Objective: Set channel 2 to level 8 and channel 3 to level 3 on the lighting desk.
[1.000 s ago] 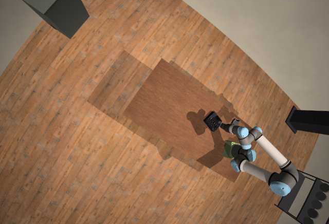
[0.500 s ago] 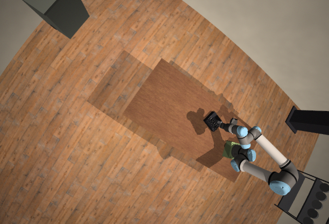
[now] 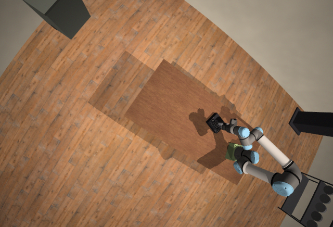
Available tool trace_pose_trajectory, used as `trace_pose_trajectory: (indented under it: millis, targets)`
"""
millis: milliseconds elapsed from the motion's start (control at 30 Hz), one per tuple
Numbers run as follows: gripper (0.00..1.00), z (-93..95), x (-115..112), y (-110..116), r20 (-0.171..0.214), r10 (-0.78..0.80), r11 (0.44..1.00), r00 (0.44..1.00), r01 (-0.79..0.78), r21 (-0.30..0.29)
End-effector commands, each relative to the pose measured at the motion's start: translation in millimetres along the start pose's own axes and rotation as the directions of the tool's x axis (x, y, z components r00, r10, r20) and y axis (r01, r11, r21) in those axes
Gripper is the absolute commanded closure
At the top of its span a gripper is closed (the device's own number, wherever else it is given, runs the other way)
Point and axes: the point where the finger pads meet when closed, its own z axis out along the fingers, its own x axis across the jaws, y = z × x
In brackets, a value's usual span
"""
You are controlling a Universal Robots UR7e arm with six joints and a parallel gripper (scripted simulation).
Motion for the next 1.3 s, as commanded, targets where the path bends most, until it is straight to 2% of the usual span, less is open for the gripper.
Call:
trace_pose_trajectory:
  millis: [0,100,233,400,600,667,900,1167,1233,1267]
  targets:
    - [0.0,5.0,-7.4,-3.9,0.008,-0.213,0.977,0.977,0.213,0.001]
    - [0.0,6.0,-8.7,-4.4,0.008,-0.251,0.968,0.968,0.251,0.001]
    - [0.0,10.3,-14.1,-5.9,0.008,-0.405,0.914,0.914,0.405,0.003]
    - [0.0,16.1,-20.8,-6.9,0.007,-0.591,0.806,0.806,0.591,0.005]
    - [0.0,23.3,-28.0,-6.7,0.005,-0.783,0.622,0.622,0.783,0.008]
    - [0.0,23.3,-28.0,-6.7,0.005,-0.783,0.622,0.622,0.783,0.008]
    - [0.0,31.8,-34.6,-5.0,0.002,-0.935,0.355,0.355,0.935,0.01]
    - [0.0,41.2,-38.9,-2.0,-0.002,-0.999,0.032,0.032,0.999,0.01]
    - [0.0,41.2,-38.9,-2.0,-0.002,-0.999,0.032,0.032,0.999,0.01]
    - [0.0,42.3,-39.3,-1.6,-0.003,-1.0,-0.007,-0.007,1.0,0.01]
